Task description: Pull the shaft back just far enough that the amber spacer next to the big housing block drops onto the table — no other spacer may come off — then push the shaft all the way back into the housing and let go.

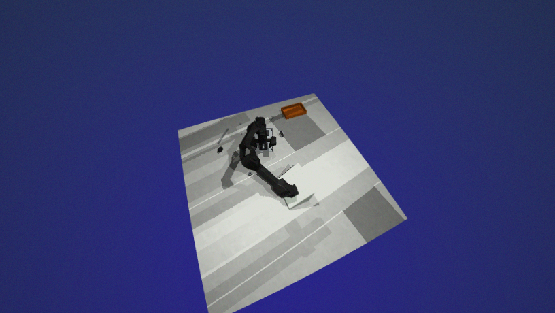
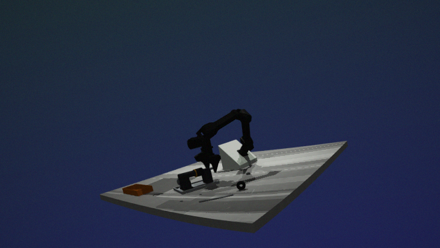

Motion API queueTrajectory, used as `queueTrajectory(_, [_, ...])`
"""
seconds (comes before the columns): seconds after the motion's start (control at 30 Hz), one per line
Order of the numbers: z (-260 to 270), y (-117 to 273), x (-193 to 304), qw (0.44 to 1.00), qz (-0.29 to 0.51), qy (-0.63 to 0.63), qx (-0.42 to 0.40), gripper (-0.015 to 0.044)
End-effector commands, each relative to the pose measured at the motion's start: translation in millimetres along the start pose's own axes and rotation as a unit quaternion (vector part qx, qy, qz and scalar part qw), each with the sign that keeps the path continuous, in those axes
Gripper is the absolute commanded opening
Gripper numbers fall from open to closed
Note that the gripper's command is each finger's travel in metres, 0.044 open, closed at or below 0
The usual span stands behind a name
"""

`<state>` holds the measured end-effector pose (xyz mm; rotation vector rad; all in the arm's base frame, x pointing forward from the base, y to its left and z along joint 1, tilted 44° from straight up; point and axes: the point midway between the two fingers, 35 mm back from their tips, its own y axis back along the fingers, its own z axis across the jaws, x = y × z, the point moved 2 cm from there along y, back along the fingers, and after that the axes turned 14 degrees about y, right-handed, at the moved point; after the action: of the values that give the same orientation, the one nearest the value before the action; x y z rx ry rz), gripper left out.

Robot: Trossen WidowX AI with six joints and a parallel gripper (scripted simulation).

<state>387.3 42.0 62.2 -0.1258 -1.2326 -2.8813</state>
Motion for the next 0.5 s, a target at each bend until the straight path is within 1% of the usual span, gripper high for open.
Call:
queueTrajectory(0.0, [0.2, -6.6, 1.1, 1.000, 0.001, -0.004, -0.003, 0.0440])
queueTrajectory(0.2, [0.3, -14.9, 1.3, 1.000, 0.002, -0.004, -0.003, 0.0440])
queueTrajectory(0.47, [0.3, -15.1, 1.3, 1.000, 0.002, -0.004, -0.003, 0.0440])
